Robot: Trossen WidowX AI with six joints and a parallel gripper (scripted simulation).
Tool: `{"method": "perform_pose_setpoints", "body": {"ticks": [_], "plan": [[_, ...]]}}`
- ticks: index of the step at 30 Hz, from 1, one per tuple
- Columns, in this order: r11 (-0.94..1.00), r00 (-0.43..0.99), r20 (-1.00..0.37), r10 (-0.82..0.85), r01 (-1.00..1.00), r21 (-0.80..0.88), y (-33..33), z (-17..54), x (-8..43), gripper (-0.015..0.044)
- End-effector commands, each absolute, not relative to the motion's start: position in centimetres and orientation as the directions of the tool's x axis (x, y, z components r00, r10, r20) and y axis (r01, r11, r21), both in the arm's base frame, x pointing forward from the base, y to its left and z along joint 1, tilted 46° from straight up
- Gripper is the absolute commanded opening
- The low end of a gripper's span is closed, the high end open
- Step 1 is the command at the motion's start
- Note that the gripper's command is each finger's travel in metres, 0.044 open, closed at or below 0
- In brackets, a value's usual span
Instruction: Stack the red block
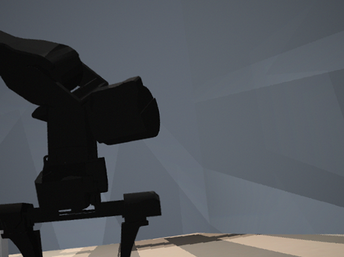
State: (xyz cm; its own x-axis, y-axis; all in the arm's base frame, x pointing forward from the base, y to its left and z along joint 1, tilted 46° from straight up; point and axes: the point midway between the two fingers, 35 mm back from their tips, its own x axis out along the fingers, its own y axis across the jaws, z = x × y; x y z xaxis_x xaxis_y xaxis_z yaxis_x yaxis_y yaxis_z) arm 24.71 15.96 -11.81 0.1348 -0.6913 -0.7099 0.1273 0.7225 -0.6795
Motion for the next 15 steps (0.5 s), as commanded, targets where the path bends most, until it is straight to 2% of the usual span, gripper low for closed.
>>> {"method": "perform_pose_setpoints", "body": {"ticks": [1,8,15], "plan": [[0.719,0.139,-0.706,-0.694,0.123,-0.684,15.91,-11.76,24.69,0.0361],[0.719,0.139,-0.706,-0.694,0.123,-0.684,15.91,-11.76,24.69,0.0177],[0.719,0.139,-0.706,-0.694,0.123,-0.684,15.91,-11.76,24.69,0.0131]]}}
